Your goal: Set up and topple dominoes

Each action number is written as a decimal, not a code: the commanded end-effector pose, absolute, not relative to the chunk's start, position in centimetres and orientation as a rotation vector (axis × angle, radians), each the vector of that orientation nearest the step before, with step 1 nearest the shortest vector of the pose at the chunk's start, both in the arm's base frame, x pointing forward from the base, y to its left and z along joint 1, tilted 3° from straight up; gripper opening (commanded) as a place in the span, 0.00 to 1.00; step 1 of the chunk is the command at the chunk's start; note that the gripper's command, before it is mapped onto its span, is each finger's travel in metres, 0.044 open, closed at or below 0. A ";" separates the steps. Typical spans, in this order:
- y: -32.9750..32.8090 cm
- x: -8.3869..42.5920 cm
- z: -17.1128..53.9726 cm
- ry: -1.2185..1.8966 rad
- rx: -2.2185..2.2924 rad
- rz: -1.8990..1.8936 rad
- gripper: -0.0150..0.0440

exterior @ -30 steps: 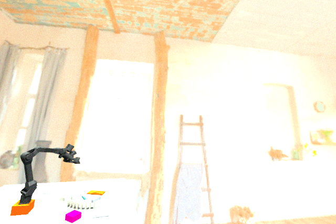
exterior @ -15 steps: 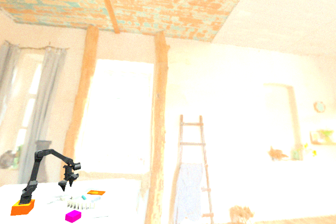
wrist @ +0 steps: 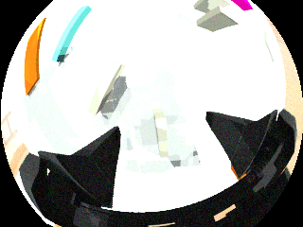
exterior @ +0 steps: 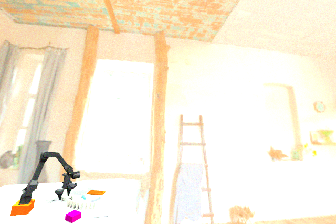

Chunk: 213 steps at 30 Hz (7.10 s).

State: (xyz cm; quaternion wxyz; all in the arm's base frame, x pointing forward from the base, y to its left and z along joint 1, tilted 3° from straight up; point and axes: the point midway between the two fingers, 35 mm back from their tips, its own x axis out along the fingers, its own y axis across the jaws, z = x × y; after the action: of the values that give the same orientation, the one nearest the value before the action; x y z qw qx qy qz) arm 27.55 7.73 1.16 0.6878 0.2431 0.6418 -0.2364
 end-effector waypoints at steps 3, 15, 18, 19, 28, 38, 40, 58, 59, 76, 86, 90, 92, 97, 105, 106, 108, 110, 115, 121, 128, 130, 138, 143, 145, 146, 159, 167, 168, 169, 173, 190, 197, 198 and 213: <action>7.9 27.7 0.6 1.427 0.549 -0.527 1.00; 7.9 27.8 -0.8 1.427 0.549 -0.528 1.00; 7.9 27.8 -0.8 1.427 0.549 -0.528 0.96; 7.9 27.8 -0.8 1.427 0.549 -0.528 0.91; 7.9 27.8 -0.8 1.427 0.549 -0.528 0.51; 7.9 27.8 -0.8 1.427 0.549 -0.528 0.30; 7.9 27.8 -0.6 1.427 0.549 -0.528 0.30; 7.9 26.1 14.7 1.429 0.543 -0.522 0.30; 8.6 26.3 14.7 1.433 0.526 -0.505 0.30; 20.7 27.0 13.2 1.378 0.203 -0.306 0.30; 20.7 27.6 10.7 1.115 0.090 -0.398 0.30; 20.7 27.7 10.1 1.001 0.057 -0.420 0.30; 20.8 27.7 9.9 0.943 0.043 -0.428 0.30; 20.9 27.6 9.5 0.793 0.016 -0.440 0.30; 21.4 26.7 9.1 0.557 -0.030 -0.424 0.30; 21.5 26.5 9.1 0.528 -0.036 -0.419 0.30; 21.6 26.1 9.1 0.469 -0.046 -0.408 0.30; 21.8 25.7 9.1 0.410 -0.055 -0.396 0.30; 21.9 25.0 9.8 0.257 -0.026 -0.376 0.30; 21.9 23.8 10.8 0.075 0.018 -0.341 0.30; 21.9 23.5 11.1 0.032 0.030 -0.331 0.30; 21.9 23.5 11.1 0.032 0.030 -0.331 0.30; 21.9 23.5 11.1 0.032 0.030 -0.331 0.30; 22.0 23.5 10.9 0.033 0.030 -0.331 0.30; 22.1 23.6 10.3 0.034 0.030 -0.332 0.30; 22.2 23.7 10.0 0.034 0.030 -0.332 0.30; 22.9 24.3 6.5 0.040 0.031 -0.335 0.30; 23.0 24.6 4.7 0.042 0.030 -0.335 0.30; 23.0 24.7 4.5 0.042 0.030 -0.335 0.30; 23.0 24.7 4.3 0.042 0.030 -0.335 0.30; 23.0 24.8 3.5 0.042 0.030 -0.334 0.30; 22.2 25.0 0.8 0.040 0.027 -0.332 0.30; 21.6 25.0 0.1 0.036 0.025 -0.331 0.30; 21.5 25.0 0.0 0.036 0.025 -0.331 0.30; 21.5 25.0 0.0 0.036 0.024 -0.331 0.48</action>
State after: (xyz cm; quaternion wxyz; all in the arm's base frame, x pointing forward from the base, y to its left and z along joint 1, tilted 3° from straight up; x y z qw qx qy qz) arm 25.02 21.54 0.08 0.9859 0.0142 0.0169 -0.1656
